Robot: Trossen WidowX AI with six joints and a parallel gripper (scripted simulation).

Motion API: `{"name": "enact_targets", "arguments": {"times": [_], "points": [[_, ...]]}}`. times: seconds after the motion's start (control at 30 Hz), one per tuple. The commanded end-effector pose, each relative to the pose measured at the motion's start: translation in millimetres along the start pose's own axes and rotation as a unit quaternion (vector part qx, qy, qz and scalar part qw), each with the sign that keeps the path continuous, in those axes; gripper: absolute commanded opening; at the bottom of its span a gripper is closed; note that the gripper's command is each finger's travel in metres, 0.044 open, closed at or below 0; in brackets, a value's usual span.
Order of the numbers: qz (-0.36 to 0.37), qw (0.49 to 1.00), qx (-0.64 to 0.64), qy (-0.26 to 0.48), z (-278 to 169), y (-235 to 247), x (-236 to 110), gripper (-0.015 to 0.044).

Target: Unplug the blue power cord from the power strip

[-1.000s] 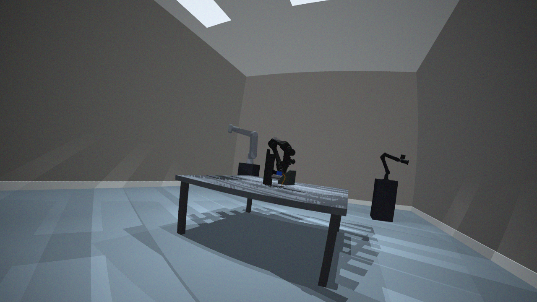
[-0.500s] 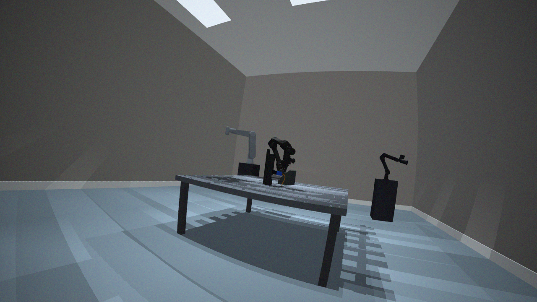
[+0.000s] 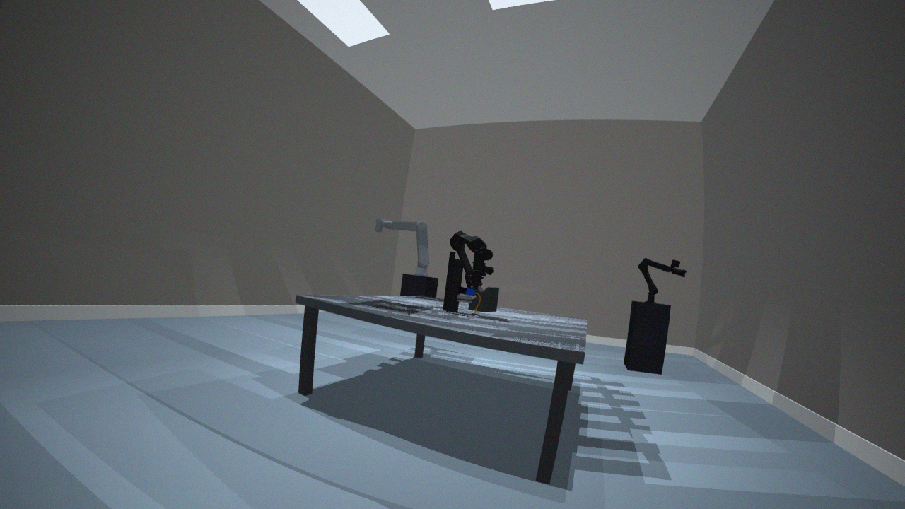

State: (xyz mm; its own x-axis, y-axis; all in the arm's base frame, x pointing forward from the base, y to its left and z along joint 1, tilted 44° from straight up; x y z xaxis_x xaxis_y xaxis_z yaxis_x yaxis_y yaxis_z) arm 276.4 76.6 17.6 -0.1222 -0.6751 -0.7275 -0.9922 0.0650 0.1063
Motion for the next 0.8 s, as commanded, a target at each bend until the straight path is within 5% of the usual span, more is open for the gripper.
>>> {"name": "enact_targets", "arguments": {"times": [0.0, 0.77], "points": [[-0.003, 1.0, 0.001, 0.0, -10.4, -0.5, -1.7, 0.016], [-0.003, 1.0, 0.001, 0.001, -14.5, -0.6, 10.4, 0.016]]}}
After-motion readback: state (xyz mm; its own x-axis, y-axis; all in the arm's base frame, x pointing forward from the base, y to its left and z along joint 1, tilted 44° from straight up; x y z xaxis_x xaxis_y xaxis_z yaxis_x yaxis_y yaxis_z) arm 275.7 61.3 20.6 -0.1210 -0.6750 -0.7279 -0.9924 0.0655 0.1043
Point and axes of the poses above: the point midway between the two fingers, 35 mm back from their tips, its own x axis out along the fingers, its own y axis across the jaws, z = x × y, the point moved 2 cm from there along -x, back along the fingers, and after that the axes turned 4 degrees about x, right-handed, at the moved point
